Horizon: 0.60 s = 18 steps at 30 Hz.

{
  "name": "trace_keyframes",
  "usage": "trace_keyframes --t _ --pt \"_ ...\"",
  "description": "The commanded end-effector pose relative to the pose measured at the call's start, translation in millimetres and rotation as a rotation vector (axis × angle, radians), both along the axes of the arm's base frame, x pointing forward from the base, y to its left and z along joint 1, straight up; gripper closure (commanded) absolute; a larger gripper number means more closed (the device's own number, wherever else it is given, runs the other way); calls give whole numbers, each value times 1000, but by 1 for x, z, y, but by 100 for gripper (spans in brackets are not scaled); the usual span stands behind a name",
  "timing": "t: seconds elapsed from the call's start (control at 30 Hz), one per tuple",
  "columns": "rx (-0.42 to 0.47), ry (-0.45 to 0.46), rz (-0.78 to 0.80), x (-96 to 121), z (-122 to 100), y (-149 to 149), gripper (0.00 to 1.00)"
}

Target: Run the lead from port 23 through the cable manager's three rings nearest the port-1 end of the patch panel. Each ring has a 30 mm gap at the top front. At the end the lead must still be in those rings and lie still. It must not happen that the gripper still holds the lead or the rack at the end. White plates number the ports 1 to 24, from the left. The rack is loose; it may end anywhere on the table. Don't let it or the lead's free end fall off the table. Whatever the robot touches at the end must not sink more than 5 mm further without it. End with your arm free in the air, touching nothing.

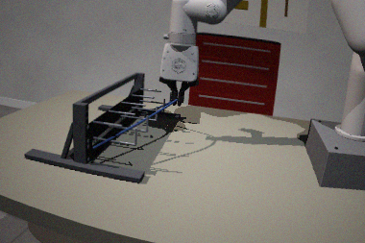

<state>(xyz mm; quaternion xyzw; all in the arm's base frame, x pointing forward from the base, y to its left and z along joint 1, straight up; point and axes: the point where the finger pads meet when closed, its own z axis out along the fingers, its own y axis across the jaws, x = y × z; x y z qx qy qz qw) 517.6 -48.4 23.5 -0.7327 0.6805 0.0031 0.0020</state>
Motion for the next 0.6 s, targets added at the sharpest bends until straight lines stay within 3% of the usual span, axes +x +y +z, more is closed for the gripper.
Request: trace_keyframes --t 0.0,0.57 --pt "1 -2 4 1 10 2 100" --pt "1 -2 4 1 22 2 100"
